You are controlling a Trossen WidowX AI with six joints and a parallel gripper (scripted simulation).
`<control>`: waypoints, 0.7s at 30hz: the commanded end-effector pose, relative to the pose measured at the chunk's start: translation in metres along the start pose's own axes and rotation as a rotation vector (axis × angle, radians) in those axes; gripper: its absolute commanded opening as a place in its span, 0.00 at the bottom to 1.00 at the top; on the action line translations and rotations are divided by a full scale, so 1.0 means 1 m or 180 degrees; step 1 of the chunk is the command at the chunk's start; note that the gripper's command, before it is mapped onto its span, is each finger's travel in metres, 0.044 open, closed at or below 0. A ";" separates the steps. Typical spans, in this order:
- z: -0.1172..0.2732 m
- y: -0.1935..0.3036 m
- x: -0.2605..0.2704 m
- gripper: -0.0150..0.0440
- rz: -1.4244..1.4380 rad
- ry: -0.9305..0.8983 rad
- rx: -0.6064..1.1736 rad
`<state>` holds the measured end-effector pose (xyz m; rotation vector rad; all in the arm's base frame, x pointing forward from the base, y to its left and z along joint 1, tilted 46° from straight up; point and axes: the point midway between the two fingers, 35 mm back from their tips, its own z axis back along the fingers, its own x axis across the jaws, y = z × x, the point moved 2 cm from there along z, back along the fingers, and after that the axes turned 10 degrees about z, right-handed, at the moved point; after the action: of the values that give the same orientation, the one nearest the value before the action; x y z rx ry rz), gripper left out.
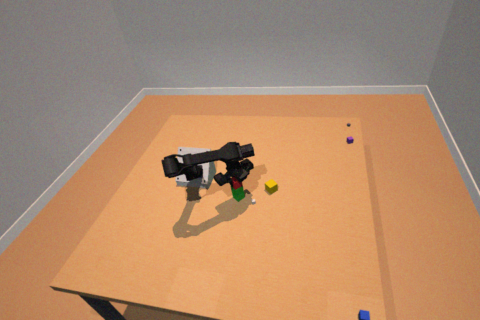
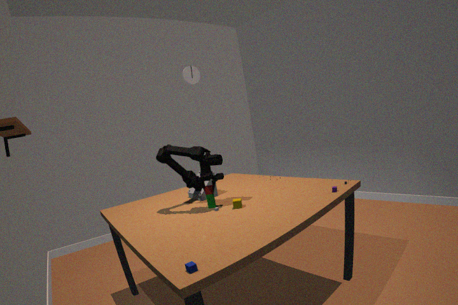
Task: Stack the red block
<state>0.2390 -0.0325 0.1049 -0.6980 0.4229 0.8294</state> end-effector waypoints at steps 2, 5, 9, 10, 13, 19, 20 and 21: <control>-0.001 0.000 0.000 0.25 0.0014 0.0007 -0.0012; -0.001 0.000 0.000 0.25 0.0014 0.0007 -0.0012; -0.001 0.000 0.000 0.25 0.0014 0.0007 -0.0012; -0.001 0.000 0.000 0.25 0.0014 0.0007 -0.0012; -0.001 0.000 0.000 0.25 0.0014 0.0007 -0.0012; 0.001 0.000 0.000 0.25 0.0015 0.0006 -0.0012; 0.003 0.000 0.000 0.25 0.0015 0.0005 -0.0011; -0.001 0.000 0.000 0.30 0.0007 0.0002 -0.0001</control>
<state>0.2386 -0.0327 0.1046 -0.6983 0.4248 0.8327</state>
